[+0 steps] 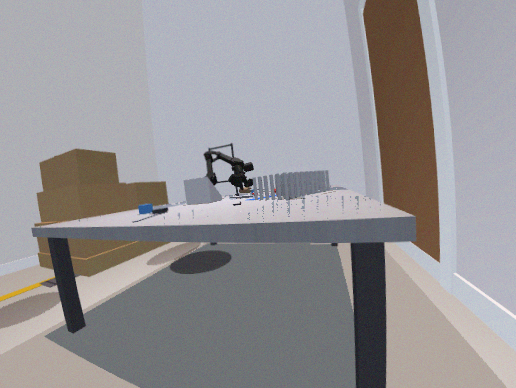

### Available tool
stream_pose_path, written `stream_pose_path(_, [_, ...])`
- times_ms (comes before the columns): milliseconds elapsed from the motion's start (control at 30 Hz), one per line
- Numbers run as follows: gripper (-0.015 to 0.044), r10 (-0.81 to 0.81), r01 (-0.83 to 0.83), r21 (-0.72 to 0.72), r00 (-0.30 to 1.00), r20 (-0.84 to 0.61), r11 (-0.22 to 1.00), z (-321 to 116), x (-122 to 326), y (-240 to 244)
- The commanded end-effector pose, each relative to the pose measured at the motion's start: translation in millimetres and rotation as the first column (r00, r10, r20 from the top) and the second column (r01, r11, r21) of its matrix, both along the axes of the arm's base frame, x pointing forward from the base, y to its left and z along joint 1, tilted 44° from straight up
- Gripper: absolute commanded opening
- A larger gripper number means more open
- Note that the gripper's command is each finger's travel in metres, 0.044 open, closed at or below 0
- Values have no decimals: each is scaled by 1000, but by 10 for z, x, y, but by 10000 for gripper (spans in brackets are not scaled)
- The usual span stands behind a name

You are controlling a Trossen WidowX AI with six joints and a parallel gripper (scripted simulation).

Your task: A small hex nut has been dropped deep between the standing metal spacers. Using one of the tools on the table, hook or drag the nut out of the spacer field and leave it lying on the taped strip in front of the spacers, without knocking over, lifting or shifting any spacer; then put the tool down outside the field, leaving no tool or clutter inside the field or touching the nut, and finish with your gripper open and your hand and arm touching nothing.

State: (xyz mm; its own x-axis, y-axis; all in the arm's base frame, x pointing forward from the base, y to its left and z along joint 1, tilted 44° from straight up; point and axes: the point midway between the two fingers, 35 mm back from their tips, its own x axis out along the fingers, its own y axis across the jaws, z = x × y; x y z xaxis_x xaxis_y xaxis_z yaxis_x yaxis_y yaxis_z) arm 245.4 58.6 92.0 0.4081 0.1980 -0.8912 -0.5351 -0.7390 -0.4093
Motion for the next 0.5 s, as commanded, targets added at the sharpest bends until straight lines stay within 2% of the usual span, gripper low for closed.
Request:
stream_pose_path(0, [0, -11, 11, -7, 1000, -1, 1000, 24, -65, -22])
stream_pose_path(467, [0, -5, 5, -16, 1000, -8, 1000, 444, 22, -429])
